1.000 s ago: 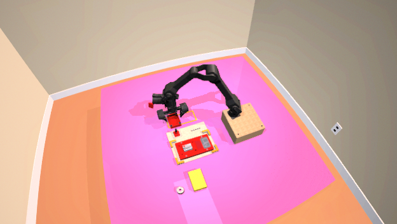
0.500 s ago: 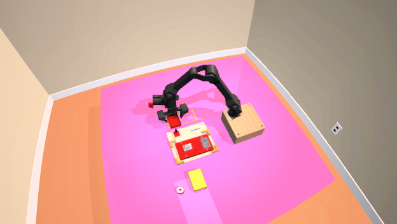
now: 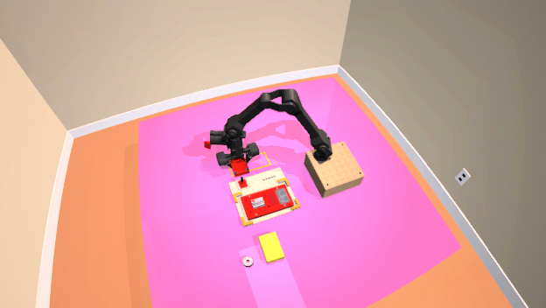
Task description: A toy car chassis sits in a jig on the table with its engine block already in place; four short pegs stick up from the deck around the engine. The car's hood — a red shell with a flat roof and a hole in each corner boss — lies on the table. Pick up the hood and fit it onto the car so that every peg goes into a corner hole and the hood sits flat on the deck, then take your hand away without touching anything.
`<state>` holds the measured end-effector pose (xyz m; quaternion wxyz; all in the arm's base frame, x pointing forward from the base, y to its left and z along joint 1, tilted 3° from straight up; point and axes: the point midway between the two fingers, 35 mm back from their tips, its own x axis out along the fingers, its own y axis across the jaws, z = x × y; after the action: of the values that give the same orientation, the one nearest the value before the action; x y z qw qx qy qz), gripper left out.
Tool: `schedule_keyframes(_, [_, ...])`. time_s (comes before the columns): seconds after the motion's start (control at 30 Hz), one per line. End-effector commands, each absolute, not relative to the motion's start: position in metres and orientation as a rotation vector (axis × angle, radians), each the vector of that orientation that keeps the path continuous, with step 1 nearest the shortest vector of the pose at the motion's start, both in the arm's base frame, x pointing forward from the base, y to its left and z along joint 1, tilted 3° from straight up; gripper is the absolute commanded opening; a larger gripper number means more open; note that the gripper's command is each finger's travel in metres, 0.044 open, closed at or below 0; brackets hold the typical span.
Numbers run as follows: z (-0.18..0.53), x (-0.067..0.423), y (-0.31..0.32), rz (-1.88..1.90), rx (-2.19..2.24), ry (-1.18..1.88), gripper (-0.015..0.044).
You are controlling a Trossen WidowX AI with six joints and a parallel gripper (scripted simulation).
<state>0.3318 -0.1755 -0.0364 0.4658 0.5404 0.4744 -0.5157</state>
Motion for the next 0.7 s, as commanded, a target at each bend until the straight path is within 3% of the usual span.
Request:
schedule_keyframes(0.0, [-0.036,0.332,-0.176,-1.266,1.326,1.164,0.0282])
schedule_keyframes(0.03, [-0.036,0.332,-0.176,-1.266,1.326,1.164,0.0275])
schedule_keyframes(0.37, [-0.026,0.332,-0.176,-1.266,1.327,1.165,0.0012])
schedule_keyframes(0.67, [-0.006,0.331,-0.177,-1.266,1.327,1.164,0.0000])
